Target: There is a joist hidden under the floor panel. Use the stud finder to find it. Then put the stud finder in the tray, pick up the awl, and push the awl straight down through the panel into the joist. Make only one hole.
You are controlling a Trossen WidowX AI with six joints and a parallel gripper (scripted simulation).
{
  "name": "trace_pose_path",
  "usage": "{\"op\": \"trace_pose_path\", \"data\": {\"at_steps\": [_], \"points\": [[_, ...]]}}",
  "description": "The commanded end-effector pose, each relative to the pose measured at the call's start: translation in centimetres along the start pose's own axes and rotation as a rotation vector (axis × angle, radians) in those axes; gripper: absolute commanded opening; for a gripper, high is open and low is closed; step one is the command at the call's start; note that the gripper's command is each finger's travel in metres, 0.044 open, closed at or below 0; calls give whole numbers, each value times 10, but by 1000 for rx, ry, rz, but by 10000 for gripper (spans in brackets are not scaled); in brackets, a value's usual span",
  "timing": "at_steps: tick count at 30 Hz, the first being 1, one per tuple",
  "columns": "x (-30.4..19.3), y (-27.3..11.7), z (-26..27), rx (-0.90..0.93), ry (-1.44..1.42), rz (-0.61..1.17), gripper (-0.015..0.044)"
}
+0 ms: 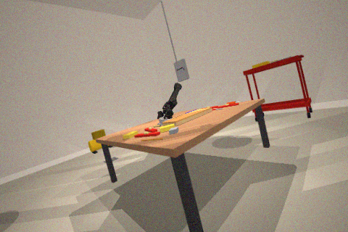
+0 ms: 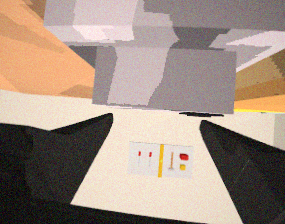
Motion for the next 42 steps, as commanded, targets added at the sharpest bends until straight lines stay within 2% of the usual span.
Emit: {"op": "trace_pose_path", "data": {"at_steps": [1,17,26,32,36,42], "points": [[0,-4,0,2,3,1,440],[1,-18,0,3,3,0,440],[-65,-45,12,0,0,1,440],[-59,-41,9,-3,20,6,440],[-63,-28,9,7,211,-159,440],[-76,5,15,137,830,-632,440]]}}
Point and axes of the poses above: the point midway between the two fingers, 35 mm back from their tips, its own y axis out along the fingers, its own z axis across the jaws, x = y × z, the point moved 8 cm from there along -y, back along the fingers, and after that the axes turned 11 degrees about -y, right-handed, at the moved point
